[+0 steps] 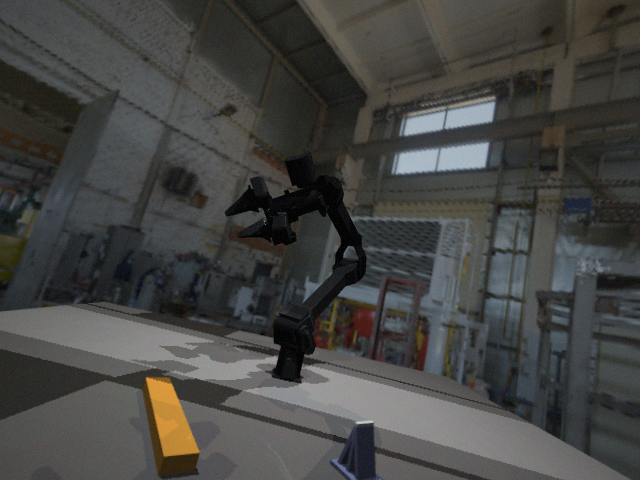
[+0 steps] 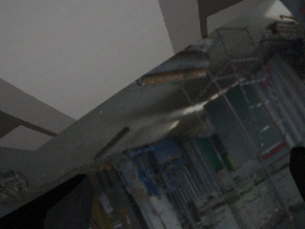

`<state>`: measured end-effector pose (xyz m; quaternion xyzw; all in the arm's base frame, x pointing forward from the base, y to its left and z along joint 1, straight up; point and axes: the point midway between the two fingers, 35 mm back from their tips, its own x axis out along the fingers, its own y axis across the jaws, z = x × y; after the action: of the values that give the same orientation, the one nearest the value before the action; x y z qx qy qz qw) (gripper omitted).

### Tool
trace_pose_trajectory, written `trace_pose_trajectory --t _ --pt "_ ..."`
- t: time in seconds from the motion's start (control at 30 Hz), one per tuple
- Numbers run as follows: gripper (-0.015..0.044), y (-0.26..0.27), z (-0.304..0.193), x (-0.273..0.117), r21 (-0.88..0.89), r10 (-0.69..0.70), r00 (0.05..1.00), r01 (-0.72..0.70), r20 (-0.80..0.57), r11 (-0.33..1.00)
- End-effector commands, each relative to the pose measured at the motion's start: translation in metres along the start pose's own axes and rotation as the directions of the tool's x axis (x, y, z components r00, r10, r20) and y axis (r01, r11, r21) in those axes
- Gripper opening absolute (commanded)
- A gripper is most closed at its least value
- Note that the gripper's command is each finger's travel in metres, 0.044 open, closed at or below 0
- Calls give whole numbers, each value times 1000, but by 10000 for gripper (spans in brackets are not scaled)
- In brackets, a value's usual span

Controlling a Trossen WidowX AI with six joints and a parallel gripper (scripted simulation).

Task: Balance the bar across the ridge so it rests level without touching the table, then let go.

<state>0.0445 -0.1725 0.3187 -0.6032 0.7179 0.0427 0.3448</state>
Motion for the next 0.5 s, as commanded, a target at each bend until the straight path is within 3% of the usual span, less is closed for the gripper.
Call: trace_pose_trajectory --t 0.0,0.1,0.47 --pt "374 0 0 0 0 0 1000 0 1 1000" --pt "315 -5 3 3 7 -3 1000 3 20 1000" --pt "315 -44 31 21 74 -11 985 -1 170 997"
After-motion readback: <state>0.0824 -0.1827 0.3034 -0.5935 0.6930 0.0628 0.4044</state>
